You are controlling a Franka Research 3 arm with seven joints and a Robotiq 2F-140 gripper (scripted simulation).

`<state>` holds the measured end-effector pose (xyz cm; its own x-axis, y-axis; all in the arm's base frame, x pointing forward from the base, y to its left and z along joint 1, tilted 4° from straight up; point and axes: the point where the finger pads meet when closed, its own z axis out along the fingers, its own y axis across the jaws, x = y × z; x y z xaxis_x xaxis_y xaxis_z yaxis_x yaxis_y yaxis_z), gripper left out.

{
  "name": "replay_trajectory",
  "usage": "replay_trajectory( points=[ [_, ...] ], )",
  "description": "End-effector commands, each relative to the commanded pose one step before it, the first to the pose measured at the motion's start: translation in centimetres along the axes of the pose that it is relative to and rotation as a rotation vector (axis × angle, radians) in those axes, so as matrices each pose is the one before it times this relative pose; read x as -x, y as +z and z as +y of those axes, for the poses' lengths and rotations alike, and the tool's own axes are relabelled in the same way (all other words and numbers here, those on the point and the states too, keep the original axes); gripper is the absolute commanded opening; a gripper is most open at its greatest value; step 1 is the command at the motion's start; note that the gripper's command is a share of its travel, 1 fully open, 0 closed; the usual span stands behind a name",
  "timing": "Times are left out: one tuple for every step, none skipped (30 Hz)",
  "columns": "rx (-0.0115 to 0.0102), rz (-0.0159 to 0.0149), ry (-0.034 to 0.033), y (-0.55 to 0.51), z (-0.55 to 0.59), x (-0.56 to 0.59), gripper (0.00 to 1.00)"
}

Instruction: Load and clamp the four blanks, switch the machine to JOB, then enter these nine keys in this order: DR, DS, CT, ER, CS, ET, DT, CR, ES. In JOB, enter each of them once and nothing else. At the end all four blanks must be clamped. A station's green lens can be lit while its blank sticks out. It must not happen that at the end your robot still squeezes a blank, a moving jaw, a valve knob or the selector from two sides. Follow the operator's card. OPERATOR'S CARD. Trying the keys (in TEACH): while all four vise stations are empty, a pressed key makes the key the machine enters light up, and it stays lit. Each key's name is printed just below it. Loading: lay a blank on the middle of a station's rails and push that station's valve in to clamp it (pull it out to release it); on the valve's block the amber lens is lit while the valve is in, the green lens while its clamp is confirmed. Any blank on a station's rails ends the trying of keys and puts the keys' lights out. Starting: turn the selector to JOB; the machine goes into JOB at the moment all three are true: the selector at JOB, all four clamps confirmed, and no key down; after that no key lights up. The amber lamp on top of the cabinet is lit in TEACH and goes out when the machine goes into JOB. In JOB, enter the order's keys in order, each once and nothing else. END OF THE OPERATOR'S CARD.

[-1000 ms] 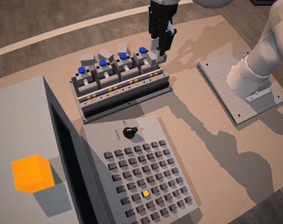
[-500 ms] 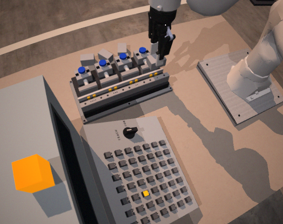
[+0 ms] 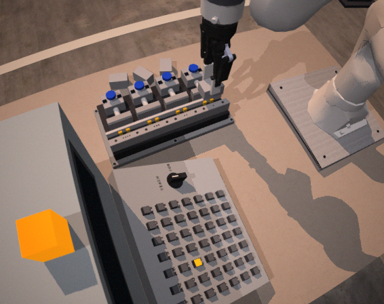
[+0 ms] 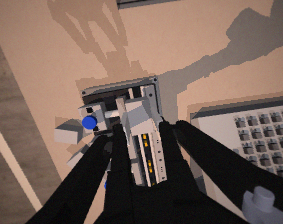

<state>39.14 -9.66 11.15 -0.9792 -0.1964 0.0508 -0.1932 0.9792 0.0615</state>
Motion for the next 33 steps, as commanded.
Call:
replay_trajectory(
  points=[
    [-0.00764, -0.01223, 0.00436, 0.378, -0.159, 0.425, 0.0],
    [0.0, 0.0, 0.0, 0.131, -0.002, 0.003, 0.0],
    [0.0, 0.0, 0.0, 0.127, -0.001, 0.002, 0.0],
    [0.0, 0.0, 0.0, 0.123, -0.001, 0.002, 0.0],
    [0.0, 0.0, 0.0, 0.118, -0.001, 0.002, 0.0],
    [0.0, 0.0, 0.0, 0.113, -0.001, 0.002, 0.0],
    [0.0, 0.0, 0.0, 0.0, 0.0, 0.0, 0.0],
    [0.0, 0.0, 0.0, 0.0, 0.0, 0.0, 0.0],
    [0.0, 0.0, 0.0, 0.108, -0.001, 0.002, 0.0],
    [0.0, 0.0, 0.0, 0.104, -0.001, 0.002, 0.0],
    [0.0, 0.0, 0.0, 0.099, 0.0, 0.001, 0.0],
    [0.0, 0.0, 0.0, 0.092, -0.001, 0.002, 0.0],
    [0.0, 0.0, 0.0, 0.087, -0.001, 0.002, 0.0],
    [0.0, 0.0, 0.0, 0.083, -0.001, 0.001, 0.0],
    [0.0, 0.0, 0.0, 0.078, -0.001, 0.001, 0.0],
    [0.0, 0.0, 0.0, 0.073, 0.0, 0.001, 0.0],
    [0.0, 0.0, 0.0, 0.067, 0.0, 0.001, 0.0],
    [0.0, 0.0, 0.0, 0.061, -0.001, 0.001, 0.0],
    [0.0, 0.0, 0.0, 0.056, -0.001, 0.001, 0.0],
    [0.0, 0.0, 0.0, 0.052, -0.001, 0.001, 0.0],
    [0.0, 0.0, 0.0, 0.047, 0.0, 0.001, 0.0],
    [0.0, 0.0, 0.0, 0.042, 0.0, 0.001, 0.0],
    [0.0, 0.0, 0.0, 0.037, 0.0, 0.001, 0.0],
    [0.0, 0.0, 0.0, 0.0, 0.0, 0.0, 0.0],
    [0.0, 0.0, 0.0, 0.0, 0.0, 0.0, 0.0],
    [0.0, 0.0, 0.0, 0.033, 0.0, 0.001, 0.0],
    [0.0, 0.0, 0.0, 0.029, 0.0, 0.0, 0.0],
    [0.0, 0.0, 0.0, 0.024, 0.0, 0.0, 0.0],
    [0.0, 0.0, 0.0, 0.02, 0.0, 0.0, 0.0],
    [0.0, 0.0, 0.0, 0.017, 0.0, 0.0, 0.0],
    [0.0, 0.0, 0.0, 0.013, 0.0, 0.0, 0.0],
    [0.0, 0.0, 0.0, 0.01, 0.0, 0.0, 0.0],
    [0.0, 0.0, 0.0, 0.008, 0.0, 0.0, 0.0]
  ],
)
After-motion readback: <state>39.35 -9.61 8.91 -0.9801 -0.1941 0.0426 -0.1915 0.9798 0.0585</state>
